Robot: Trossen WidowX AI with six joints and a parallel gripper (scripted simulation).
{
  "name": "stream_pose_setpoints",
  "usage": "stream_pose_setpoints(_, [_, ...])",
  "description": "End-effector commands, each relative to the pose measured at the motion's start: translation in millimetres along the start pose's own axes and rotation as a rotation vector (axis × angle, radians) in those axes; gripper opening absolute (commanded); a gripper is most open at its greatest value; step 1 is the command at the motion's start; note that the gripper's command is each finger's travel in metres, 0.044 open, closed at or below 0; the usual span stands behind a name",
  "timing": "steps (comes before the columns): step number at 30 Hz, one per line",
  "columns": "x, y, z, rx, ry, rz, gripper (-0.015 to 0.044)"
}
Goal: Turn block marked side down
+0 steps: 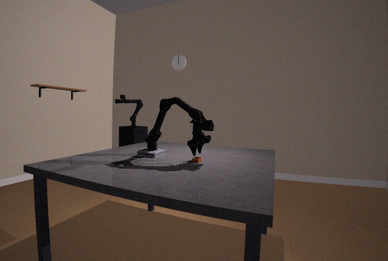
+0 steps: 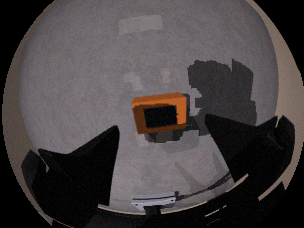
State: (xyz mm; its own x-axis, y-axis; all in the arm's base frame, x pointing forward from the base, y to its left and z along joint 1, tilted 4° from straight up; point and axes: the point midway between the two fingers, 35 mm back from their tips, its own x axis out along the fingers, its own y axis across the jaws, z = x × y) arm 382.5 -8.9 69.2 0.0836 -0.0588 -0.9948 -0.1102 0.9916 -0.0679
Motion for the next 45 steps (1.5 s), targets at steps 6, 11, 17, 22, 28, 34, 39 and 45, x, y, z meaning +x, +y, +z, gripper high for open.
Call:
stream_pose_setpoints(6, [14.1,-0.6,-1.8,-0.006,0.008,-0.005,0.0440])
stream_pose_setpoints(11, [22.1,-0.6,-1.8,-0.006,0.008,-0.005,0.0440])
stream_pose_setpoints(17, [31.8,-0.7,-2.1,-0.006,0.008,-0.005,0.0440])
stream_pose_setpoints(22, [37.2,-0.7,-2.4,-0.006,0.008,-0.005,0.0440])
stream_pose_setpoints(28, [37.2,-0.7,-2.4,-0.006,0.008,-0.005,0.0282])
stream_pose_setpoints(34, [37.2,-0.7,-2.4,-0.006,0.008,-0.005,0.0242])
stream_pose_setpoints(39, [37.2,-0.7,-2.4,-0.006,0.008,-0.005,0.0209])
stream_pose_setpoints(45, [37.2,-0.7,-2.4,-0.006,0.008,-0.005,0.0169])
